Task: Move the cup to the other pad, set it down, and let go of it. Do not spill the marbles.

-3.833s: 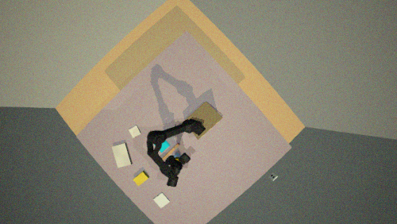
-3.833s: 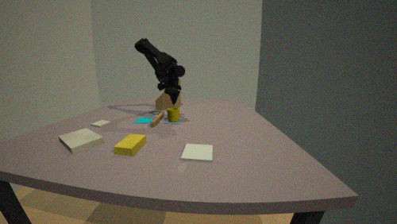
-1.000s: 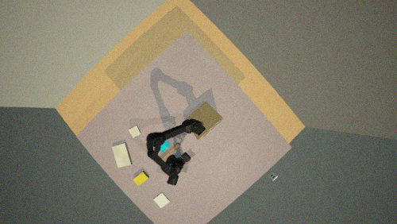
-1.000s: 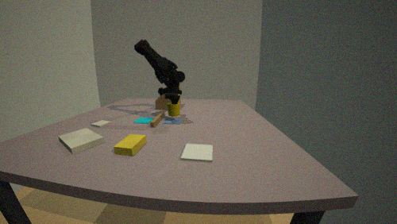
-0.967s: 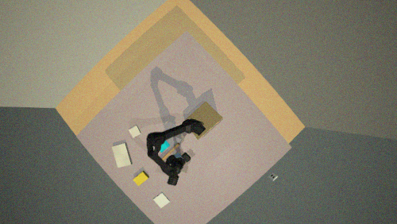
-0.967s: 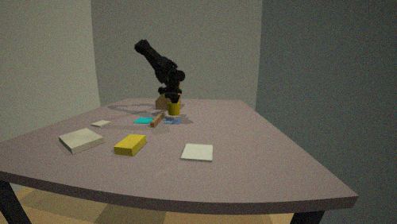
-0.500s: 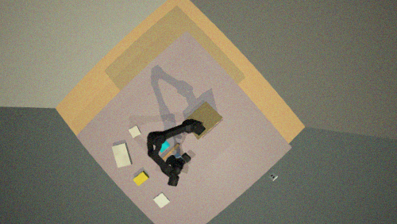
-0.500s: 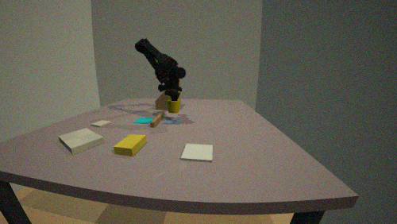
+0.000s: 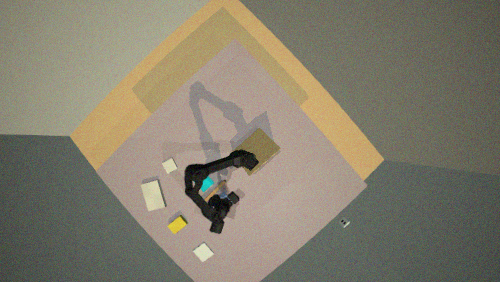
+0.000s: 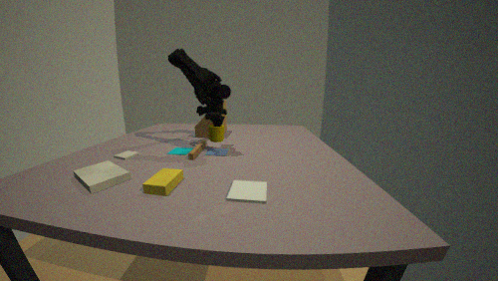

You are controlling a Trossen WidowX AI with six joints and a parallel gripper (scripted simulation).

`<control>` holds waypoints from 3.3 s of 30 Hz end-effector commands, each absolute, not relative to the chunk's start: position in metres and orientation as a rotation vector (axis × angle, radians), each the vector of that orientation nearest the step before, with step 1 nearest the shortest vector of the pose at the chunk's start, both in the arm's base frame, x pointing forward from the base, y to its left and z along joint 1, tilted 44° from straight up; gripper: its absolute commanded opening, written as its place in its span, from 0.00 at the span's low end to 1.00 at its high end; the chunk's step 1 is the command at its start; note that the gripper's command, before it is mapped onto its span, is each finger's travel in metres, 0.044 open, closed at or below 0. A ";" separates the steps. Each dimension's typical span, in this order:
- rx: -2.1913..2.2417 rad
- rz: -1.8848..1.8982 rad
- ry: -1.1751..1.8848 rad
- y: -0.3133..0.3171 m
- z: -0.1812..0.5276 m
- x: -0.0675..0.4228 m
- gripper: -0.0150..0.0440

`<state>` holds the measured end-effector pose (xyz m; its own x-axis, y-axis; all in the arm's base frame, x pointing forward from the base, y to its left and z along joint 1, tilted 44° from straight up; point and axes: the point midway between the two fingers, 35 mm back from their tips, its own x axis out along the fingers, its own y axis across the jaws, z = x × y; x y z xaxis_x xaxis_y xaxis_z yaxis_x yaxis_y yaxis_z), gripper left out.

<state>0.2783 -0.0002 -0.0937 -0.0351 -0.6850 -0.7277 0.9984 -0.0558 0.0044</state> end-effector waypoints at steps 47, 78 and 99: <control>0.664 -1.526 0.611 -0.086 -0.009 0.285 0.25; 0.662 -1.527 0.609 -0.131 0.021 0.282 0.25; 0.661 -1.527 0.608 -0.153 0.000 0.281 0.25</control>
